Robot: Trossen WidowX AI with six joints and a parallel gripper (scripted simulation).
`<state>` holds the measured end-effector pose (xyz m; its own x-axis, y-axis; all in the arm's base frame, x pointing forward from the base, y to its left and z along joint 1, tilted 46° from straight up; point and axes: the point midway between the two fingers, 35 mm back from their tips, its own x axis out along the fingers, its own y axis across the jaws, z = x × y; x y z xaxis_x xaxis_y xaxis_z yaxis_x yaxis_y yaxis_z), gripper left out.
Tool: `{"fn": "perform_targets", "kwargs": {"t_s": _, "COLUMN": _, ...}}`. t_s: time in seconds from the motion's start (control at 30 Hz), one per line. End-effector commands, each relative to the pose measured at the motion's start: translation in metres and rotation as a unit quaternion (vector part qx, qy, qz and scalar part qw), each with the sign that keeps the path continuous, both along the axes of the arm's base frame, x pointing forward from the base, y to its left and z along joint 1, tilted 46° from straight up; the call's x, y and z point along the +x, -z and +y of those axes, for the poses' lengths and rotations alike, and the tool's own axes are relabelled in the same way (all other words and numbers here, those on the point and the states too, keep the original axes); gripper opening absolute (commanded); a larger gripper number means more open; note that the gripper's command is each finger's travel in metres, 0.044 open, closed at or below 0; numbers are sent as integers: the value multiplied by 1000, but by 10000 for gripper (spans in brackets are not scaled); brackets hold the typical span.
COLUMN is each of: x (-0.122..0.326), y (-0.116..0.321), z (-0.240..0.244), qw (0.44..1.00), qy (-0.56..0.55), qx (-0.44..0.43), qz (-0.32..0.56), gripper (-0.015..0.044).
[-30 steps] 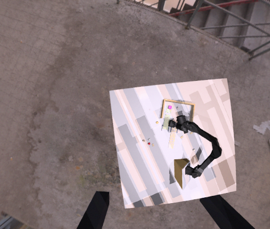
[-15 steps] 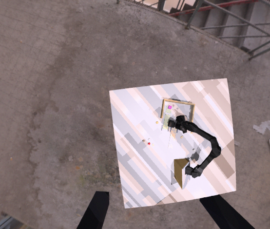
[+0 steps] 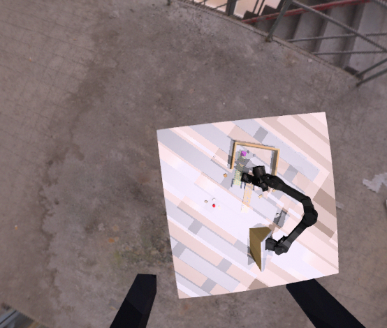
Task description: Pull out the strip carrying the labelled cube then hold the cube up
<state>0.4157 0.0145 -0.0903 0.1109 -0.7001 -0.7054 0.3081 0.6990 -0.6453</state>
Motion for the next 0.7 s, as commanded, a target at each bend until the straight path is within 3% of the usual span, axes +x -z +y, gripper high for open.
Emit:
{"fn": "perform_targets", "kwargs": {"t_s": 0.0, "x": -10, "y": -6, "z": 6, "qw": 1000, "qy": -4, "qx": 2, "qz": 3, "gripper": 0}}
{"fn": "perform_targets", "kwargs": {"t_s": 0.67, "x": -73, "y": -30, "z": 14, "qw": 1000, "qy": 6, "qx": -2, "qz": 1, "gripper": 0}}
